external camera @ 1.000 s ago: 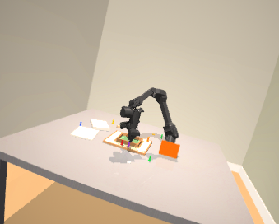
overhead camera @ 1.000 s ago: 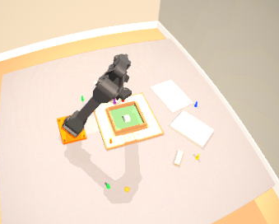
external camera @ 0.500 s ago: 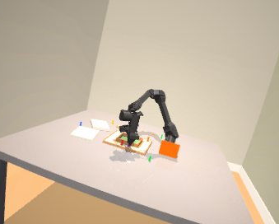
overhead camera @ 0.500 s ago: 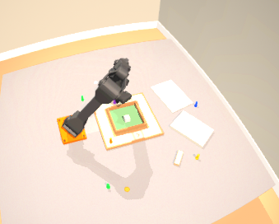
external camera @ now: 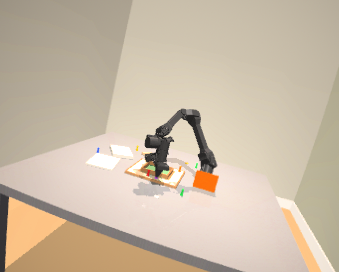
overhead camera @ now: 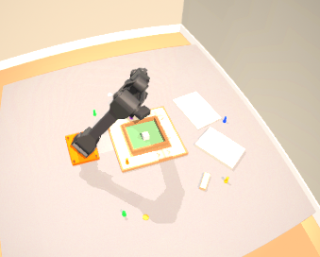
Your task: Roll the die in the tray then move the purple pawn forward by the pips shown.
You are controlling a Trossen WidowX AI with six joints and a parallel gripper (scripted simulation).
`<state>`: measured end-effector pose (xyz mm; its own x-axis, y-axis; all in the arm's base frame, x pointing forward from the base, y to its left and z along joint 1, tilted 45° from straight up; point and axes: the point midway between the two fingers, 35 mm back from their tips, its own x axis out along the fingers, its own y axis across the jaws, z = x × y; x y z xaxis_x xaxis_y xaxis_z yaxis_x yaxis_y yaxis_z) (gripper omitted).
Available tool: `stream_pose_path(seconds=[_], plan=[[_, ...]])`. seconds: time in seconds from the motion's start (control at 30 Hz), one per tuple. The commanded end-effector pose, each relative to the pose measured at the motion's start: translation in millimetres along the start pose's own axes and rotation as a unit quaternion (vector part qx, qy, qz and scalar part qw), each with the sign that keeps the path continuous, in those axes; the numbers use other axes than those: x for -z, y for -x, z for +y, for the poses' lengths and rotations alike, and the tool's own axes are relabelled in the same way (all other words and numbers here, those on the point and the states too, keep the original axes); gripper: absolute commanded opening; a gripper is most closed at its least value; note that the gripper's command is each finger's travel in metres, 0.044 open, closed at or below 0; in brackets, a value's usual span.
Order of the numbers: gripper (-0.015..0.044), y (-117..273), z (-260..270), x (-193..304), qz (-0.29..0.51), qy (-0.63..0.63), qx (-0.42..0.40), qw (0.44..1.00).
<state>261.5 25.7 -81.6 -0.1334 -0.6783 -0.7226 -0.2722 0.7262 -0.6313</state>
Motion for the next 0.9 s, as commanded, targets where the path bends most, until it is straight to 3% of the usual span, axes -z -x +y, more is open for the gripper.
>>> stream_pose_path(seconds=[0.0,0.87], plan=[[0.0000,-0.6,0.0,-0.4,-0.001,0.003,0.001,1.000],[0.0000,127.0,3.6,-1.8,-0.001,0.004,-0.001,1.000]])
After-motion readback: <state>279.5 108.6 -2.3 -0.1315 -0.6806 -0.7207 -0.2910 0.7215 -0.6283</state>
